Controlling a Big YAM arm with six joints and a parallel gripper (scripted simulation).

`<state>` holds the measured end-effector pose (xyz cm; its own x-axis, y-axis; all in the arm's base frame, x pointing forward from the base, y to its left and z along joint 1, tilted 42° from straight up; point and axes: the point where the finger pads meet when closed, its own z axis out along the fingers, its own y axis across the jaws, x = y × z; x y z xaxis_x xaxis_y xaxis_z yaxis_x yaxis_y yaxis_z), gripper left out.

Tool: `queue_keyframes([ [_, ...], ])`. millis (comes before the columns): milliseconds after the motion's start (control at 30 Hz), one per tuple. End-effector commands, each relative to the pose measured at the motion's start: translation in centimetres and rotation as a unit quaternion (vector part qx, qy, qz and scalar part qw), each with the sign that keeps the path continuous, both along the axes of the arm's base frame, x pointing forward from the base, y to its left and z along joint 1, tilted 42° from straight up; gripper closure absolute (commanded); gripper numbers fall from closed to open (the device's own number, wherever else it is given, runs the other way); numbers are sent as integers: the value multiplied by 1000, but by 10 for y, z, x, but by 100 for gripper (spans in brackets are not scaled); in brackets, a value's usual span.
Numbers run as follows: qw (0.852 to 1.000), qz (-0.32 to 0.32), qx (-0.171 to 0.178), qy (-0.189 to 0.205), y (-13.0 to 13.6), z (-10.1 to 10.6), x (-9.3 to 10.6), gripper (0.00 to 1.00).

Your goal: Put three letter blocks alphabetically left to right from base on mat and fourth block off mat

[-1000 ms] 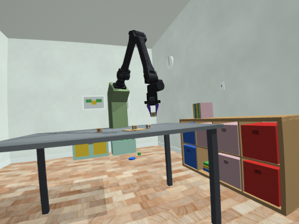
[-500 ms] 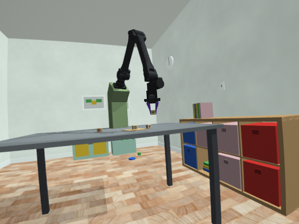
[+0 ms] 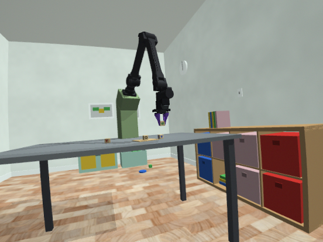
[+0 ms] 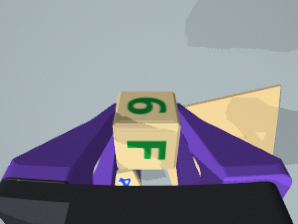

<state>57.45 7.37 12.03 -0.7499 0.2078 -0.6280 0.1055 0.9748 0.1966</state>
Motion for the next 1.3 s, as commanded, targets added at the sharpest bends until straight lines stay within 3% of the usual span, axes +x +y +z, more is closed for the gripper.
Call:
queue_keyframes([
  [0,990,102,-86,-42,-2,16,-9,74],
  [167,968,185,-167,-37,-9,-10,-35,74],
  [367,923,283,-260,-27,-14,-40,-68,74],
  [433,923,283,-260,-27,-14,-40,-68,74],
  [467,899,323,-295,-25,-15,-44,-73,74],
  [700,818,422,-389,-29,-18,-64,-99,74],
  [933,719,514,-466,-51,-19,-69,-106,74],
  [1000,719,514,-466,-51,-19,-69,-106,74],
  [1033,679,542,-490,-66,-19,-69,-106,74],
  [1100,646,562,-509,-82,-19,-69,-106,74],
  [1267,644,563,-510,-83,-19,-69,-106,74],
])
